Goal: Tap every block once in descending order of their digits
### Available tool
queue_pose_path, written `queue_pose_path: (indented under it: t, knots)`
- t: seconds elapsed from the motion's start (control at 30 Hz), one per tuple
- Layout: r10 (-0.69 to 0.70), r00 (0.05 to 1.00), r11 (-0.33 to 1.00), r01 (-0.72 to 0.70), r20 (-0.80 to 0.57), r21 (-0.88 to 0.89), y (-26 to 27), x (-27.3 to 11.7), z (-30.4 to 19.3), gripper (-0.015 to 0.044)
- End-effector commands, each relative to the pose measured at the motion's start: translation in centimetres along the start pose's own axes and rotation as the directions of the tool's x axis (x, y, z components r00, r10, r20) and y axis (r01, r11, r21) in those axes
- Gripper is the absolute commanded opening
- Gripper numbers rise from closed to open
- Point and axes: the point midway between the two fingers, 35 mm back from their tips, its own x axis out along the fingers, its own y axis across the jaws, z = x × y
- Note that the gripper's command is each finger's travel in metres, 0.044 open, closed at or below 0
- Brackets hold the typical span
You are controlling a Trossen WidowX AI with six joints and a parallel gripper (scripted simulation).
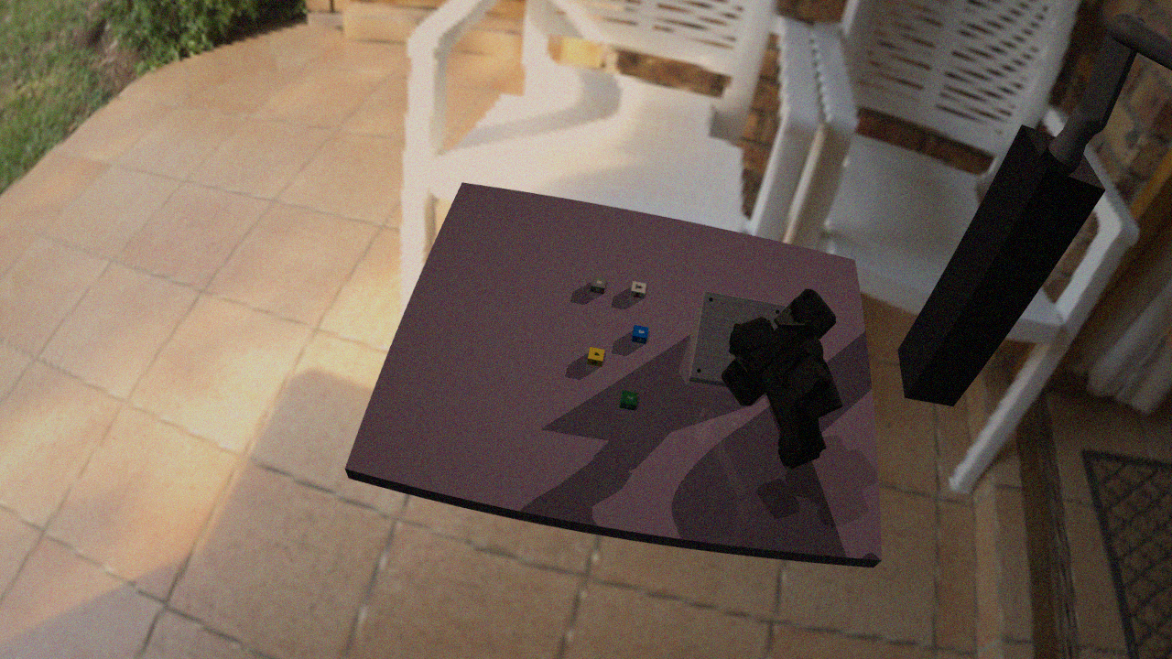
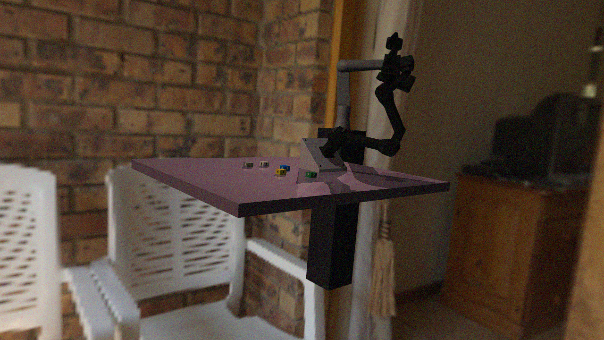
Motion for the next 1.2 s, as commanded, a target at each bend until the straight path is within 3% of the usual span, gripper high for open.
queue_pose_path:
  t: [0.0, 0.27, 0.5, 0.7, 0.87, 1.03, 1.17]
  knots:
    - [-0.004, 1.000, 1.000, 0.004, -0.003, 0.000, -0.1, 0.0, -0.3, 0.0400]
    - [-0.063, 0.941, 0.995, 0.084, -0.333, 0.048, -4.2, 1.4, -14.0, 0.0400]
    - [-0.007, 0.751, 0.988, 0.105, -0.661, 0.109, -5.3, -0.7, -27.6, 0.0400]
    - [0.109, 0.511, 0.978, 0.099, -0.853, 0.184, -4.0, -5.1, -37.8, 0.0400]
    - [0.248, 0.263, 0.956, 0.091, -0.932, 0.280, -1.4, -10.5, -45.1, 0.0400]
    - [0.411, -0.008, 0.907, 0.100, -0.911, 0.409, 2.3, -17.2, -50.7, 0.0400]
    - [0.548, -0.223, 0.836, 0.135, -0.806, 0.531, 6.0, -23.3, -53.4, 0.0400]
